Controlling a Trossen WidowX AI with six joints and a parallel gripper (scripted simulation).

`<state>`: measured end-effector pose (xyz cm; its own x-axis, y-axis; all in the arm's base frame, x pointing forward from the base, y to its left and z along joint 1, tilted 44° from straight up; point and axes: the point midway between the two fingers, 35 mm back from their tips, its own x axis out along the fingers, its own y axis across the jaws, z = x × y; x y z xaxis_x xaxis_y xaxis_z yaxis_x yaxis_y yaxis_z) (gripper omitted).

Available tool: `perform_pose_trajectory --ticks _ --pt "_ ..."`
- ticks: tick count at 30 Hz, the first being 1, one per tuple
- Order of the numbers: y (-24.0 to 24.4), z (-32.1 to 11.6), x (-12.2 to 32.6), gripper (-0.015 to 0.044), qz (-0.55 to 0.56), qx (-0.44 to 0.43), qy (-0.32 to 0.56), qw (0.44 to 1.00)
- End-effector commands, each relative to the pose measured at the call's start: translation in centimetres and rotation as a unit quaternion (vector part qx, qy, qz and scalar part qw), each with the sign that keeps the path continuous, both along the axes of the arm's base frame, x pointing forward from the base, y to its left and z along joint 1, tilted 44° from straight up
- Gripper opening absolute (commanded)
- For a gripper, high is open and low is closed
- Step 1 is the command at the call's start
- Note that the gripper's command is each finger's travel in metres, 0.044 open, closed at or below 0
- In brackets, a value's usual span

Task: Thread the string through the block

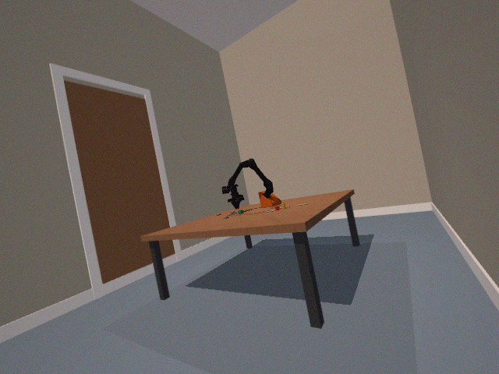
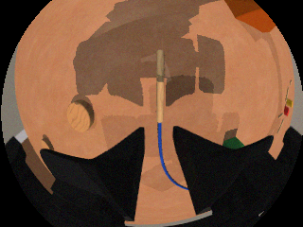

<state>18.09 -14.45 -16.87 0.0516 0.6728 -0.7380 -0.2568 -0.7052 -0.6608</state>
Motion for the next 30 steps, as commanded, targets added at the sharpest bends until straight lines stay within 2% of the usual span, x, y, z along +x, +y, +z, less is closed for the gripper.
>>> perform_pose_trajectory --ticks 1,30 --pt "0.9 -0.5 -0.2 0.0122 -0.001 0.006 0.004 1.0" --pt "2.5 -2.0 -0.2 0.0122 -0.001 0.007 0.003 1.0"
